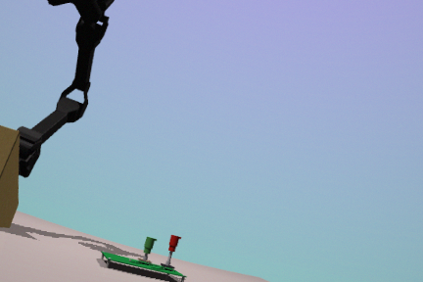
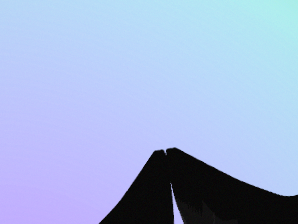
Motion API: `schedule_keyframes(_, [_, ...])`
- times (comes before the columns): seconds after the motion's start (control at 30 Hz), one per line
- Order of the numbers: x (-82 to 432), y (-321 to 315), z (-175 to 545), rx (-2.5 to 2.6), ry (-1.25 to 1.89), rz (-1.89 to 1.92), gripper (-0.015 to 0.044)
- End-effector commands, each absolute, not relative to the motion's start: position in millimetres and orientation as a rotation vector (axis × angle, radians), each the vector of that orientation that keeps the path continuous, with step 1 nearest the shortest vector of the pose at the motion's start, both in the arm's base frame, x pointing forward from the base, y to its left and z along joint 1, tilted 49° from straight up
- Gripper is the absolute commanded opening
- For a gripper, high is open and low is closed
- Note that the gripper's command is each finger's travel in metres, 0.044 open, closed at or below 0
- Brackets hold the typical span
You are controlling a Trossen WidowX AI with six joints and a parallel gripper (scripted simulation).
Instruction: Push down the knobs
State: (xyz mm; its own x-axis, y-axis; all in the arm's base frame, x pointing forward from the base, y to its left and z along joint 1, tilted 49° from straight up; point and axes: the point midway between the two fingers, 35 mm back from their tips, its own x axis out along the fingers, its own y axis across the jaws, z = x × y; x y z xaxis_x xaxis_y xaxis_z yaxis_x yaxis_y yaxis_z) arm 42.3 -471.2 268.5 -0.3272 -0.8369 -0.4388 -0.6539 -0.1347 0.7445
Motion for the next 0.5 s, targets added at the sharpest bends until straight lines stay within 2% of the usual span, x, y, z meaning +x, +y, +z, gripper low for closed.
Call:
schedule_keyframes(0.0, [67,-471,254,1.738,-1.734,-1.541,0.0])
schedule_keyframes(0.47, [137,-456,213,1.777,-1.101,-1.705,0.0])
